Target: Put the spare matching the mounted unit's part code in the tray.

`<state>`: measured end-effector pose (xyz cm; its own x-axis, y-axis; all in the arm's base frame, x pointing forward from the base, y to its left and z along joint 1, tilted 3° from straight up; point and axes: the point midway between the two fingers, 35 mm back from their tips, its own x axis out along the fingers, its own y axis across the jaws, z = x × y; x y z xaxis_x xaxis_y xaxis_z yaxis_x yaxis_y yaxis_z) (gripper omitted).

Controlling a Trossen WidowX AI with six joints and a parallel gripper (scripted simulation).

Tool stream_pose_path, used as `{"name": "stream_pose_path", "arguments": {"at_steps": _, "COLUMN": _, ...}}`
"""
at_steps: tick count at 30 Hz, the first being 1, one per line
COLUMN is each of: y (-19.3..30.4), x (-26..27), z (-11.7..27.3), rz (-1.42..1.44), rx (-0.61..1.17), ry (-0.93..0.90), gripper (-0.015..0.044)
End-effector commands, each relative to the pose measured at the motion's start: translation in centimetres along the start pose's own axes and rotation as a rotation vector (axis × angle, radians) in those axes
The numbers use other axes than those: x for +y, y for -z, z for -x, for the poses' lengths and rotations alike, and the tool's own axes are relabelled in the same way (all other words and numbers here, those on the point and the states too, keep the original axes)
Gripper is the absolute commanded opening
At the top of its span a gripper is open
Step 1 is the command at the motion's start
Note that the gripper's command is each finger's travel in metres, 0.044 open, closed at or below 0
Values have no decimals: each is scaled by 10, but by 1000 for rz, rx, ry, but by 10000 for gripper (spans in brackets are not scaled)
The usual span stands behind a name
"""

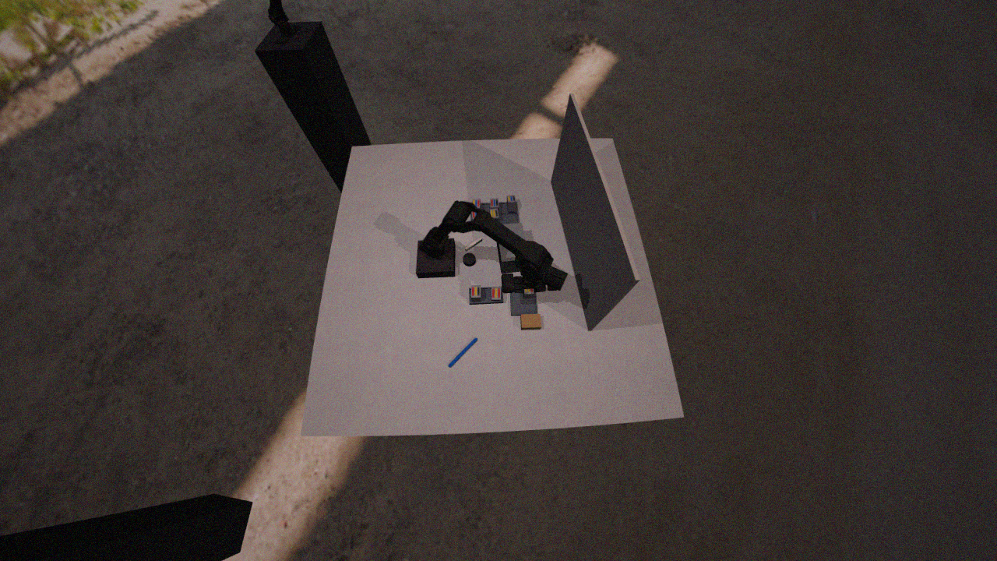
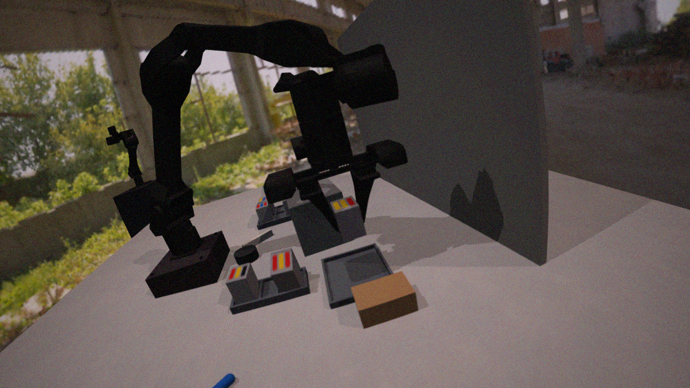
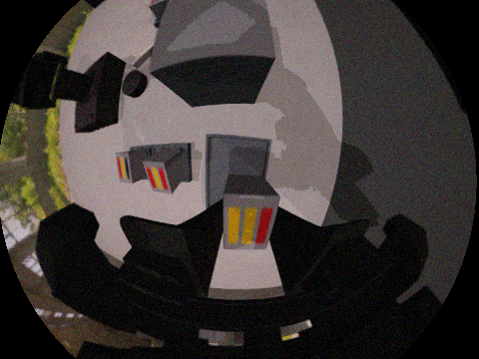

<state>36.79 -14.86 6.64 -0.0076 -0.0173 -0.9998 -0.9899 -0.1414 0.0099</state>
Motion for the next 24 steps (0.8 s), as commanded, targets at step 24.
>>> {"name": "stream_pose_path", "arguments": {"at_steps": 24, "y": -1, "x": 3, "z": -23, "rz": 3, "rx": 2, "ry": -6, "gripper": 0}}
